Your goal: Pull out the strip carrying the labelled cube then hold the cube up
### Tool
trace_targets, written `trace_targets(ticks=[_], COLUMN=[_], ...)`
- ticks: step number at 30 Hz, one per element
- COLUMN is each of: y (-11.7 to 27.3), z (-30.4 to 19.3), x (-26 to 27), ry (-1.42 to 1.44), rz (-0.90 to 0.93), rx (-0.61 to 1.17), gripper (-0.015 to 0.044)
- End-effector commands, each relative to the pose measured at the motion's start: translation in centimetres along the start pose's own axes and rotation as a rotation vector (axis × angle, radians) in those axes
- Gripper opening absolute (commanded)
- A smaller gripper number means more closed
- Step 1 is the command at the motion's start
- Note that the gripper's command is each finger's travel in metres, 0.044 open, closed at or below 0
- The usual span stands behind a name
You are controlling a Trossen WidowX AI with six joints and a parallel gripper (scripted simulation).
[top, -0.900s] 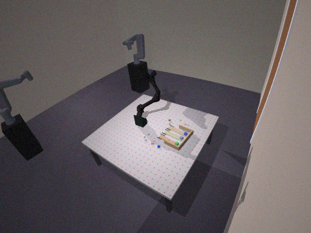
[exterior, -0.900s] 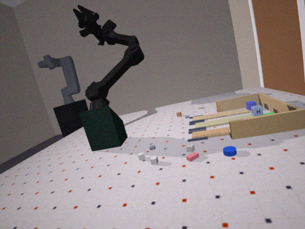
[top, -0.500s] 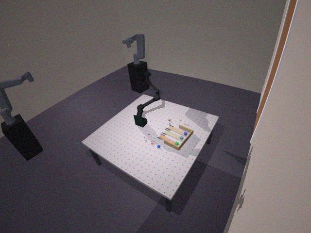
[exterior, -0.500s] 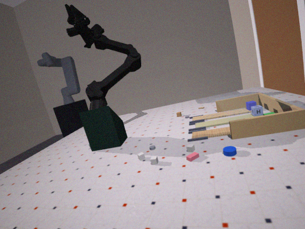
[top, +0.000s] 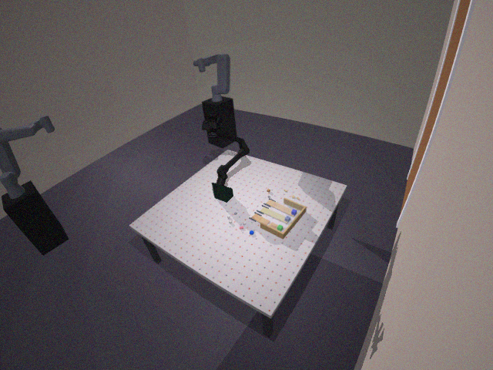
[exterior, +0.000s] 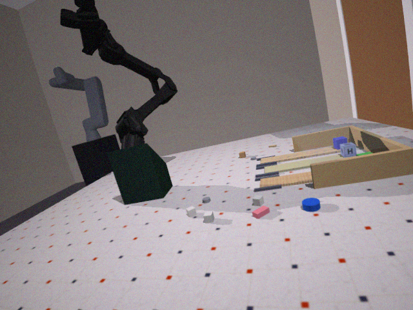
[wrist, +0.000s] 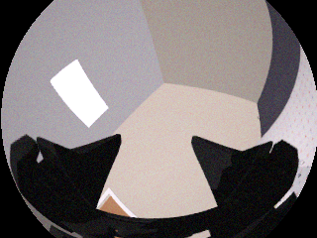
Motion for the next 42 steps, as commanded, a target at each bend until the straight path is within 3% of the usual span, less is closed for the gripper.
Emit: trace_targets(ticks=[1, 10, 17, 24, 33, 42], y=[-3.6, -9.9, -10.7, -7.2, 2.9, 3.8], z=[-1.7, -9.7, -18.7, -27.7, -36.0, -36.4], x=[-3.7, -13.3, -21.1, -28.6, -36.8, -37.3], ry=[0.097, 0.352, 0.572, 0.799, 1.07, 1.089], rz=[-0.045, -0.104, -0.087, 0.003, 0.245, 0.27], rx=[0.141, 0.505, 0.819, 1.156, 1.599, 1.633], gripper=[0.04, 0.04, 0.04, 0.04, 0.04, 0.04])
Point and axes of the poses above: the point midway between the two fingers, 35 mm back from their tips, its own y axis back along the fingers, its own x axis across the jaws, z = x × y, the point moved 2 cm from there along y, back along the fingers, and after that the axes turned 10 degrees about y, right-handed, at the moved point
